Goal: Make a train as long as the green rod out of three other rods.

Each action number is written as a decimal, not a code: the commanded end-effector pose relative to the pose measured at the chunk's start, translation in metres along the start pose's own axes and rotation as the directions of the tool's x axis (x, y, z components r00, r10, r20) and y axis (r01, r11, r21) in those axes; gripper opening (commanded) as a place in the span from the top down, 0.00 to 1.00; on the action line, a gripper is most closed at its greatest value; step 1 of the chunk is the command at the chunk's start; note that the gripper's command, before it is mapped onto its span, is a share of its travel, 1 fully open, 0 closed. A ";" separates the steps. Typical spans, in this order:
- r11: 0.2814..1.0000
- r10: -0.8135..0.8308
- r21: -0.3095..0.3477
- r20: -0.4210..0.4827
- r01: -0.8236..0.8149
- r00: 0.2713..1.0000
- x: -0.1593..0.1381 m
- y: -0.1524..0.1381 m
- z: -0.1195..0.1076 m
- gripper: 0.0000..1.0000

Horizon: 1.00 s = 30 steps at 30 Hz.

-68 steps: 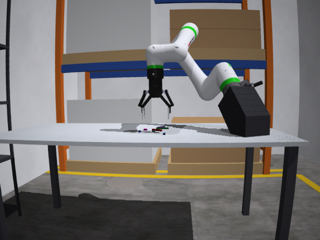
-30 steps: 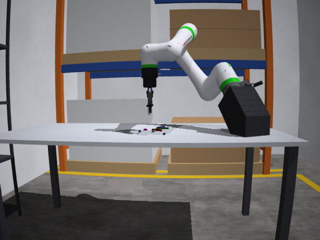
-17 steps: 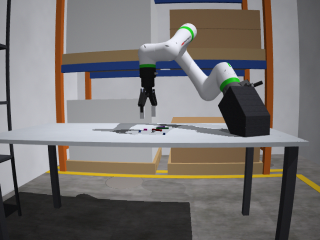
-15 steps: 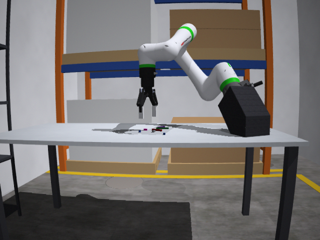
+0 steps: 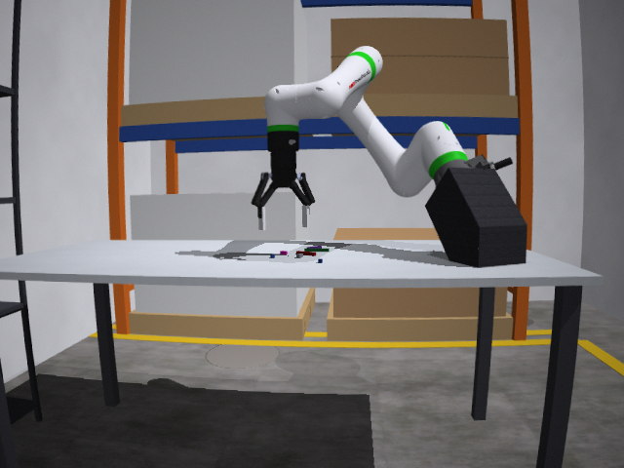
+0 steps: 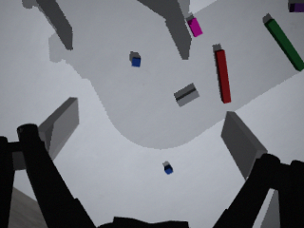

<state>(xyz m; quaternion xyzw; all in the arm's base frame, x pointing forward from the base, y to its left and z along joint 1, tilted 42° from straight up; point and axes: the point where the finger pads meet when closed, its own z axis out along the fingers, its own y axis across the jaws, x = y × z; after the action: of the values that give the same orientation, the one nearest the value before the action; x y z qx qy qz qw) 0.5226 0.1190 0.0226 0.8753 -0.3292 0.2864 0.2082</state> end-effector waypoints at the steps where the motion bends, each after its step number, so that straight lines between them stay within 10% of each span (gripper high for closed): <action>1: 0.986 0.166 0.005 -0.011 -0.166 0.986 0.003 -0.003 -0.001 0.00; 21: 0.705 0.709 0.010 -0.008 -0.709 0.705 0.018 -0.011 -0.003 0.00; 30: 0.403 0.915 0.013 -0.005 -0.915 0.403 0.026 -0.016 -0.004 0.00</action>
<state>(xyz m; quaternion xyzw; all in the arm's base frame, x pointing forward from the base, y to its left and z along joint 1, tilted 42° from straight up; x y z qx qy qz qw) 0.5457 0.1200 0.0375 0.6010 -0.7158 0.3531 0.0413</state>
